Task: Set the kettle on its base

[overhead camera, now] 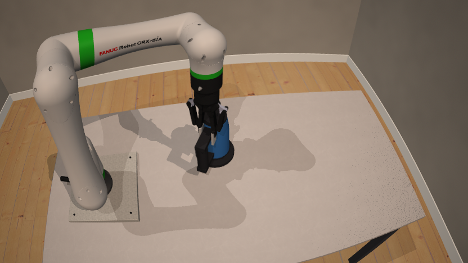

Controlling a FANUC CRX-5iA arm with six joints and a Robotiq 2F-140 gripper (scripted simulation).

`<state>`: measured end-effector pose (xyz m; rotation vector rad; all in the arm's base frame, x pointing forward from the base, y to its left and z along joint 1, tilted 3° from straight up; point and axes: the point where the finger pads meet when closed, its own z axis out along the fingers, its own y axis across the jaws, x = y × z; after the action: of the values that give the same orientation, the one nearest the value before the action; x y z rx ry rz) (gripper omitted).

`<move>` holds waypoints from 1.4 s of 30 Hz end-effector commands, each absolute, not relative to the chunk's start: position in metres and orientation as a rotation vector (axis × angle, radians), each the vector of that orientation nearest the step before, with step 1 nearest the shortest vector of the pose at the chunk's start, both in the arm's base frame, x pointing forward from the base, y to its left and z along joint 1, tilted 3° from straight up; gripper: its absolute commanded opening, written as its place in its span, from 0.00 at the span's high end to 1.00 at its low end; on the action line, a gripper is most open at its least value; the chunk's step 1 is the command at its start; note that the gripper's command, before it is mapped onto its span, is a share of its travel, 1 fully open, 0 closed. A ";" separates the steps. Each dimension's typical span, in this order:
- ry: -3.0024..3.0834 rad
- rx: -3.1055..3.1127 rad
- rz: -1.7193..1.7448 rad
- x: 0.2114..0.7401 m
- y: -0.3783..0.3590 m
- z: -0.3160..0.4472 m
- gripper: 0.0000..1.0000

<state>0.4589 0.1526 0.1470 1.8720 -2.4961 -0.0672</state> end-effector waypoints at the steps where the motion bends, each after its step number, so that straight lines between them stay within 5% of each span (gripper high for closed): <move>1: -2.497 1.872 -0.067 0.459 0.153 0.146 1.00; 41: -2.497 1.872 -0.067 0.459 0.153 0.142 1.00; 42: -2.497 1.872 -0.067 0.459 0.153 0.142 0.53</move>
<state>0.4587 0.1527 0.1422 1.8720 -2.4961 -0.0672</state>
